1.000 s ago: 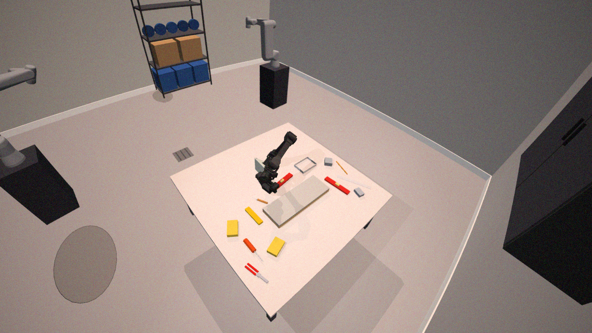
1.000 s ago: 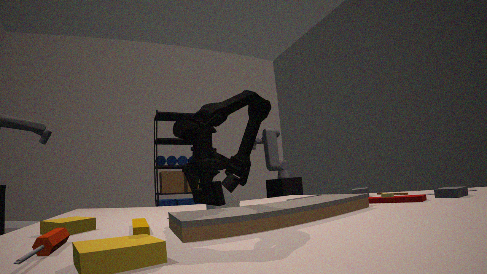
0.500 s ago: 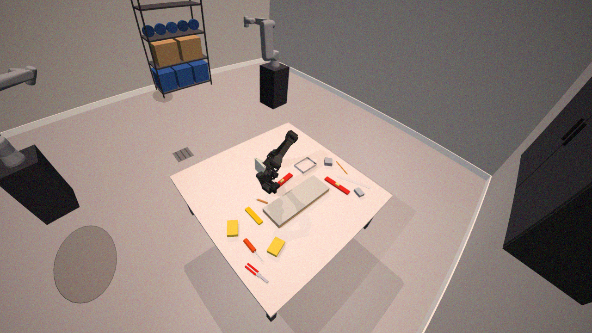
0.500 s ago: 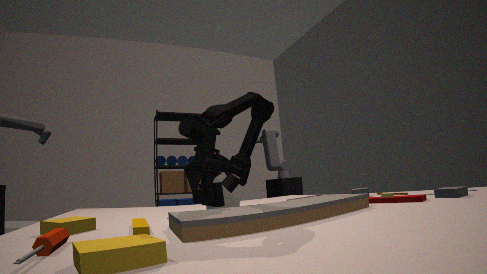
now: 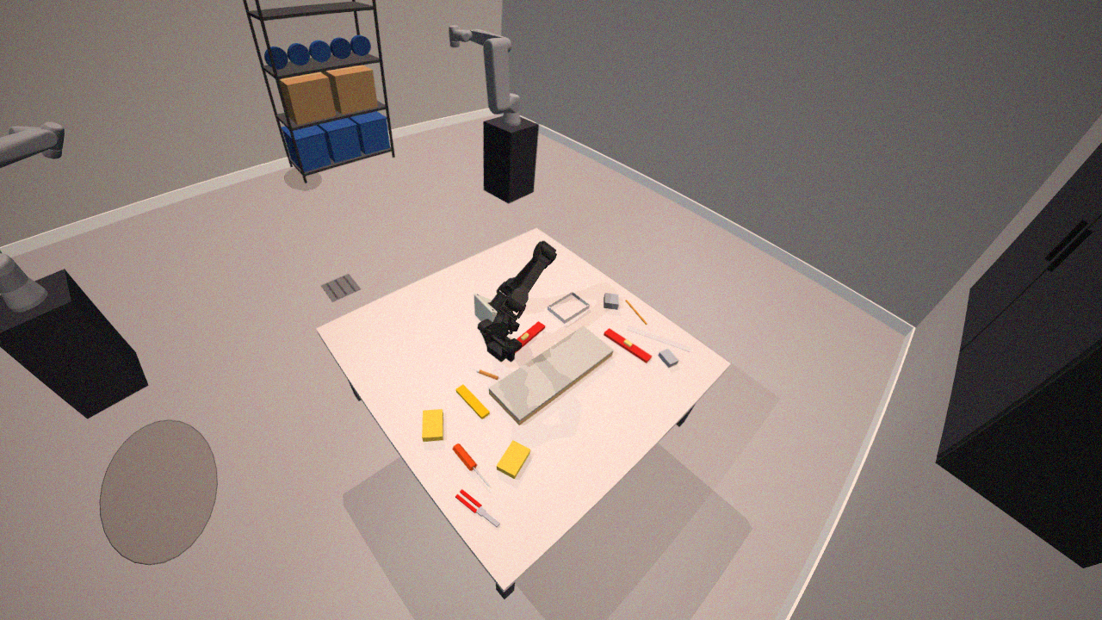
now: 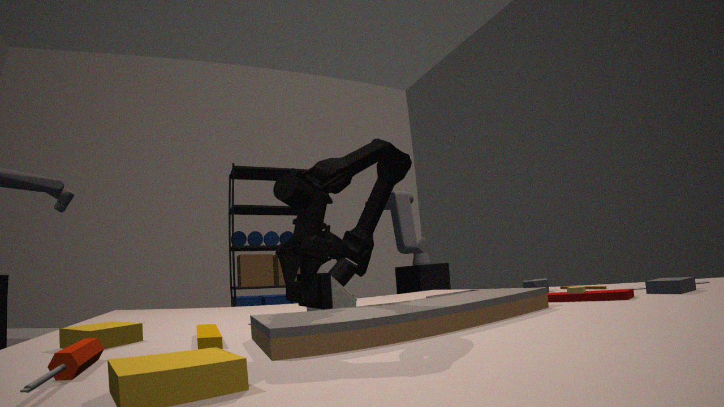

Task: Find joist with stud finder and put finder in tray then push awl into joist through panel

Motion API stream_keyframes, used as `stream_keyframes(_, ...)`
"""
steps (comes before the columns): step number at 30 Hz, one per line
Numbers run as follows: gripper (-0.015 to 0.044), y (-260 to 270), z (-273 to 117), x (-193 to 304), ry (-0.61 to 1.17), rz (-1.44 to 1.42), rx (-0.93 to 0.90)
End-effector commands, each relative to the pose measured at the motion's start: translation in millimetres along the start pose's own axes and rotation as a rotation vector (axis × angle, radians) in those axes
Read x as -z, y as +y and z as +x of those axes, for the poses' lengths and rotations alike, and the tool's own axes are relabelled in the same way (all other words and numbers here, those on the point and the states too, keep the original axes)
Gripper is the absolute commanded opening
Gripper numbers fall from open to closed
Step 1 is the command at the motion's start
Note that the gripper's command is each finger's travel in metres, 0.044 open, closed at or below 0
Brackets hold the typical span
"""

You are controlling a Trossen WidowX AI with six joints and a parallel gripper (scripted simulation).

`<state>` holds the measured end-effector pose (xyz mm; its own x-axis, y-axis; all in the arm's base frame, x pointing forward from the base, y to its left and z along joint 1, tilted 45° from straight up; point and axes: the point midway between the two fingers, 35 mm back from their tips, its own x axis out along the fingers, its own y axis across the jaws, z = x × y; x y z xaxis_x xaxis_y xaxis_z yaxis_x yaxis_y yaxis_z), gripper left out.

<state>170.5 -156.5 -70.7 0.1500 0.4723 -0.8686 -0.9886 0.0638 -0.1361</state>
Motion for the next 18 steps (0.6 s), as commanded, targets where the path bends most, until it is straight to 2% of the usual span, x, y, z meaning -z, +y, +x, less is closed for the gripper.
stream_keyframes(1,0.0000,-0.8,-1.9,0.8,0.034,0.002,0.001)
stream_keyframes(18,0.0000,-1.0,-1.8,-1.9,0.132,0.004,0.005)
